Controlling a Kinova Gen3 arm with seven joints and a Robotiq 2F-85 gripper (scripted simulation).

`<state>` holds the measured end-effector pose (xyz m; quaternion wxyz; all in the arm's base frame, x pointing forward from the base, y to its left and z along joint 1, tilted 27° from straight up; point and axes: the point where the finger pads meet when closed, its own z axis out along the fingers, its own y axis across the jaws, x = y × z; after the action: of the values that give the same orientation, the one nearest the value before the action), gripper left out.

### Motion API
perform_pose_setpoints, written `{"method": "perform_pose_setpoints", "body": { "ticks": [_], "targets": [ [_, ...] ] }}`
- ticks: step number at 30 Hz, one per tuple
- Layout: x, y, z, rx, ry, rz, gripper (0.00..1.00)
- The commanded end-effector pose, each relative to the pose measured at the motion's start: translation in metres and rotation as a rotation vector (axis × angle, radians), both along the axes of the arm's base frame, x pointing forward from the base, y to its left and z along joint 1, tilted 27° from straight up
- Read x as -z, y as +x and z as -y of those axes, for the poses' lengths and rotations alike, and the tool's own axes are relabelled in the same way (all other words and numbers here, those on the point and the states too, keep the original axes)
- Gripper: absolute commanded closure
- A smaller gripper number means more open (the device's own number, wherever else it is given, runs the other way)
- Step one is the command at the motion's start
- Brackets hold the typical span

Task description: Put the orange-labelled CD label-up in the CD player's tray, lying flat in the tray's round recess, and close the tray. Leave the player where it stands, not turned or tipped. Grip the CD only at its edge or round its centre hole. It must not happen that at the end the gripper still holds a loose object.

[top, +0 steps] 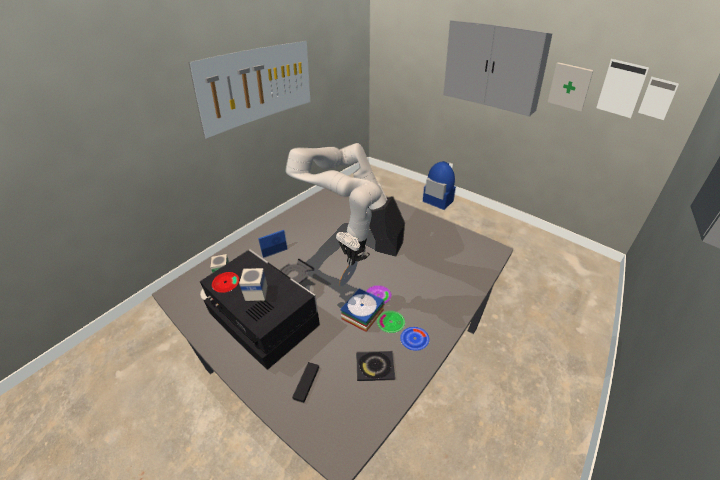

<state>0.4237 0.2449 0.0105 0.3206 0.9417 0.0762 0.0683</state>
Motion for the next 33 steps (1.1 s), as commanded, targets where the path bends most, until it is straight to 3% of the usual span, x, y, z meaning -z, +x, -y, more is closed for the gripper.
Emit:
{"method": "perform_pose_setpoints", "body": {
  "ticks": [1, 33],
  "targets": [
    [-0.001, 0.0, -0.001, -0.001, 0.001, 0.001, 0.89],
    [-0.016, 0.01, 0.027, -0.066, -0.01, -0.03, 0.89]
  ]
}}
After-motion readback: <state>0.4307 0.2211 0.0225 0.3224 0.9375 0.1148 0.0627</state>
